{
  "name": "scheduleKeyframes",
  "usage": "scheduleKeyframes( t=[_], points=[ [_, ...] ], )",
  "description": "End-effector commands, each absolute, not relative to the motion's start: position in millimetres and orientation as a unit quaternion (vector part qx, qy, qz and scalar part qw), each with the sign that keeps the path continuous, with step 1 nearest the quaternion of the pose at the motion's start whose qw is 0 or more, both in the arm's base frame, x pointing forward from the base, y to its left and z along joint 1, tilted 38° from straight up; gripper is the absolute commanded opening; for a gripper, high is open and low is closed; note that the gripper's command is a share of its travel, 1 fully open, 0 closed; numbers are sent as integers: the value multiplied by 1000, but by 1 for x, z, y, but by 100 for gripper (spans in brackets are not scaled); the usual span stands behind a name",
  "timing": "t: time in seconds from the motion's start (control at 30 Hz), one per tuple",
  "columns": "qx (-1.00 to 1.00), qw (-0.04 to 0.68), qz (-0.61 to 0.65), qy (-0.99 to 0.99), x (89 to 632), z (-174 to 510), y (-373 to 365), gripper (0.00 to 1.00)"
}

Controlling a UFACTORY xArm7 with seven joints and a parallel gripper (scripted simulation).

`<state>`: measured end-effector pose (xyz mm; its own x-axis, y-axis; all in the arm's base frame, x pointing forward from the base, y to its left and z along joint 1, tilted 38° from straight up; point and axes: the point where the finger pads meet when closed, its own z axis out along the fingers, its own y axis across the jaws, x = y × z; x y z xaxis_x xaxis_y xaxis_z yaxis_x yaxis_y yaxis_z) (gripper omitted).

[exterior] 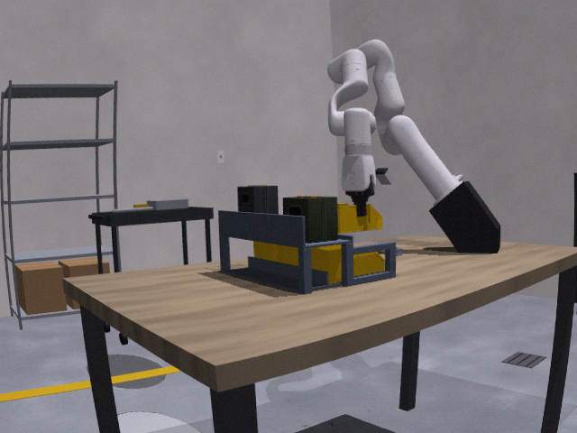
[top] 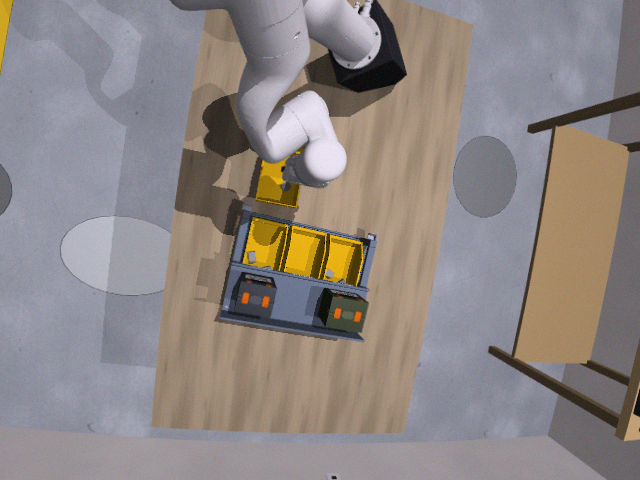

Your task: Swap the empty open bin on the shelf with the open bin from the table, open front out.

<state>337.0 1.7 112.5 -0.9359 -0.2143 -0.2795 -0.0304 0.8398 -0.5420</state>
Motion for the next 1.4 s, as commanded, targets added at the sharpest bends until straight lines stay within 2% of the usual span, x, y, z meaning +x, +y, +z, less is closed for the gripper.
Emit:
scheduleKeyframes(
  t=[0.0, 0.8, 1.37],
  points=[
    [-49, 173, -272, 945, 335, 117, -5, 0],
    [-42, 175, -271, 946, 334, 117, -10, 0],
    [-42, 175, -271, 946, 346, 90, -27, 0]
  ],
)
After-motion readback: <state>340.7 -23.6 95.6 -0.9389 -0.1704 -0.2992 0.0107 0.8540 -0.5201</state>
